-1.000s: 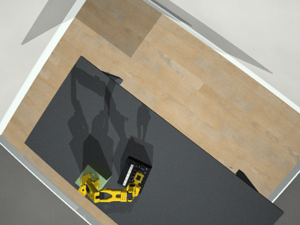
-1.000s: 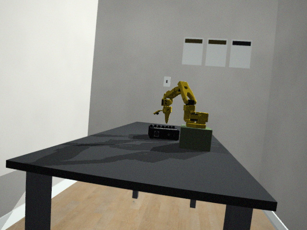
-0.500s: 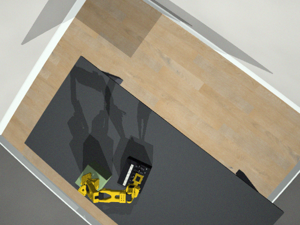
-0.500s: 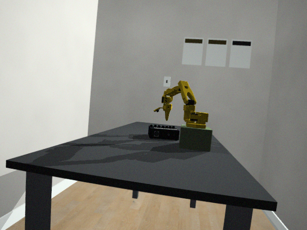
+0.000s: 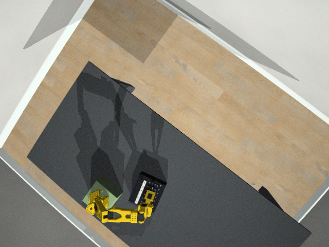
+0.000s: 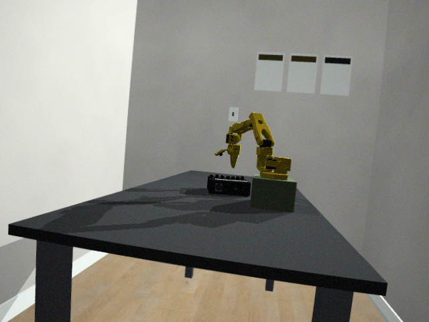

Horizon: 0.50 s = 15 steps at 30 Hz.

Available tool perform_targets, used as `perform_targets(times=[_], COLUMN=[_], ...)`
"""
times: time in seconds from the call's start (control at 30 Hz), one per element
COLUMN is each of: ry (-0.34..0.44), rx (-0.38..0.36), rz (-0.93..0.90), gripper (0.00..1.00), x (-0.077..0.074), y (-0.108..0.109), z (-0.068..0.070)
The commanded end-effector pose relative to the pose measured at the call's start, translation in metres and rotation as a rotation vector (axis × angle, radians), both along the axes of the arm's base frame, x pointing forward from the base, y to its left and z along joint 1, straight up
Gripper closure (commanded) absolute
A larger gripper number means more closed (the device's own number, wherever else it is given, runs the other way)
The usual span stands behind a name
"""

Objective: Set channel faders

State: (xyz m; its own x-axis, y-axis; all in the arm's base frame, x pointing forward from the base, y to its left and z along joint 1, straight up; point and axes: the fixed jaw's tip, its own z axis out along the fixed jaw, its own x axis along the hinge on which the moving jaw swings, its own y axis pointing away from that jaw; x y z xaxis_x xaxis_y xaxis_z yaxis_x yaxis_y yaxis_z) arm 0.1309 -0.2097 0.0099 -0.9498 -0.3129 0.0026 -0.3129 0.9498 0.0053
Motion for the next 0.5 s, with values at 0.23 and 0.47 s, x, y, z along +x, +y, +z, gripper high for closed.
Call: perform_targets(times=[0.23, 0.47], ry=[-0.007, 0.001], rx=[-0.008, 0.030], rz=[0.649, 1.009], gripper=[1.00, 1.00], x=[-0.010, -0.018], y=[0.006, 0.015], z=[0.006, 0.008])
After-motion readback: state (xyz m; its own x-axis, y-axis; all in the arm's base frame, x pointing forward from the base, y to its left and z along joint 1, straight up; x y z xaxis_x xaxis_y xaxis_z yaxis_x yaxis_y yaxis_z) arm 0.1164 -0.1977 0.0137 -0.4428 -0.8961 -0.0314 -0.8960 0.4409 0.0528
